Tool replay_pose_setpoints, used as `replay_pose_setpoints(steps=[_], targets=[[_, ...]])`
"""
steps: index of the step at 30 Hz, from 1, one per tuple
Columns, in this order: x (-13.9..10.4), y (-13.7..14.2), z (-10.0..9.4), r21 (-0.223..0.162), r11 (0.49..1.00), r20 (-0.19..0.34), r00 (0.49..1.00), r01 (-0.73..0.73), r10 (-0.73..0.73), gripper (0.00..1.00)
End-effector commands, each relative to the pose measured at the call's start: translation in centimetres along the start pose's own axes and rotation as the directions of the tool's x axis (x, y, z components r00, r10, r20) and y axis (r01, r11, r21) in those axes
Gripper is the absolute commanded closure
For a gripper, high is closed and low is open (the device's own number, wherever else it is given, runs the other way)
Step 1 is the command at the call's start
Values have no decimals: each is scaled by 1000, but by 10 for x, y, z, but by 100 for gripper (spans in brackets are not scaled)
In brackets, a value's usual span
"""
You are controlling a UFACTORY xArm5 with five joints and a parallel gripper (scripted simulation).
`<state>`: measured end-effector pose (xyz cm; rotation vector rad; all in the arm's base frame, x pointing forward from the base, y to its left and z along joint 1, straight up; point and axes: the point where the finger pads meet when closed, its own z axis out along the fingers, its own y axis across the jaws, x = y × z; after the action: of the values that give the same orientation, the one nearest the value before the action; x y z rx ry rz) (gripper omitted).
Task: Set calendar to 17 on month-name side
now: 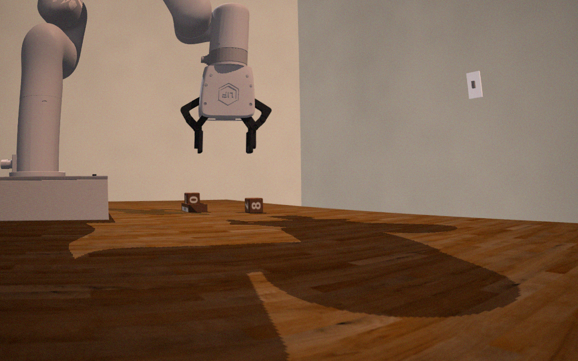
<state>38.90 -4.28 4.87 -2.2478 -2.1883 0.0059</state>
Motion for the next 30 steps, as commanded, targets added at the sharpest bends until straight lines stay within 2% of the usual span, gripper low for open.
replay_pose_setpoints(steps=[1, 12, 20, 30], targets=[[-8, -8, -2, -7, 987, 2, 987, 161, -161, 0], [-10, -11, -2, -7, 976, 2, 976, 216, -216, 0], [-11, -12, 10, -8, 976, 2, 976, 216, -216, 0], [-12, -12, 51, -8, 976, 2, 976, 216, -216, 0]])
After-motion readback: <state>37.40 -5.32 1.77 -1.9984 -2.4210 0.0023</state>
